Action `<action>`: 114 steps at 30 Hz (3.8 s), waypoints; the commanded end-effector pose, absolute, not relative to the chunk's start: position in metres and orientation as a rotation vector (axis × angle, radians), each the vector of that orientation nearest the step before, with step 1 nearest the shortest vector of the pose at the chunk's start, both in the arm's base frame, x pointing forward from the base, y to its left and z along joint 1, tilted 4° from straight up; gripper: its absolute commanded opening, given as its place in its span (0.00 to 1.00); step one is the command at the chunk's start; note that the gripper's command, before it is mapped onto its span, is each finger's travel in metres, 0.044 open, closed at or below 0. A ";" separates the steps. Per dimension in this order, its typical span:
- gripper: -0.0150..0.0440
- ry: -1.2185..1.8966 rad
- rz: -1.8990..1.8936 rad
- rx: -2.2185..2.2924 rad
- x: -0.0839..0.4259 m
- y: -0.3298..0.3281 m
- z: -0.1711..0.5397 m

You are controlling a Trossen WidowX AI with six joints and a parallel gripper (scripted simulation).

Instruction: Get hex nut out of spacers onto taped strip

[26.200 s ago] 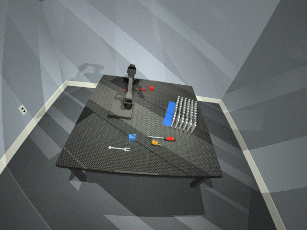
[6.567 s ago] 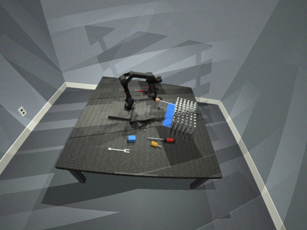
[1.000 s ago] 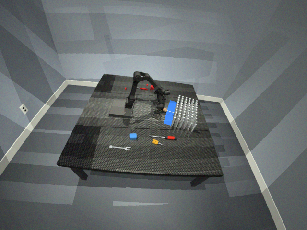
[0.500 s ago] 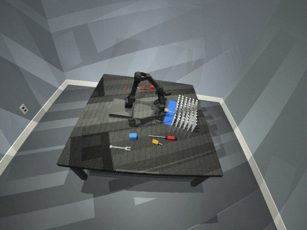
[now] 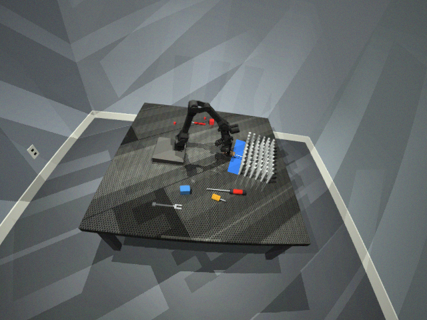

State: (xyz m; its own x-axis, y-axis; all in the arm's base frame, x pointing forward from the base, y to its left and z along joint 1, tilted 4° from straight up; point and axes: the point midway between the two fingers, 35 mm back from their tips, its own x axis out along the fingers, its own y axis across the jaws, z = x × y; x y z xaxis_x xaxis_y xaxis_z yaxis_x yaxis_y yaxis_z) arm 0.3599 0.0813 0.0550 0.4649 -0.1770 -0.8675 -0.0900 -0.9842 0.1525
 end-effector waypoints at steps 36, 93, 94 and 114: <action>0.25 -0.232 -1.554 2.623 0.379 0.080 0.045; 0.25 -0.235 -1.561 2.620 0.351 0.081 0.035; 0.25 -0.235 -1.561 2.620 0.351 0.081 0.035; 0.25 -0.235 -1.563 2.619 0.338 0.082 0.033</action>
State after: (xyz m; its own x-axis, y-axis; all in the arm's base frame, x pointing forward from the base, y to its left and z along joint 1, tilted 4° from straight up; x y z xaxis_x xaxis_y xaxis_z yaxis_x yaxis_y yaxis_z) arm 0.3411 0.0819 0.0327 0.4659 -0.1726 -0.8679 -0.0865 -0.9850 0.1495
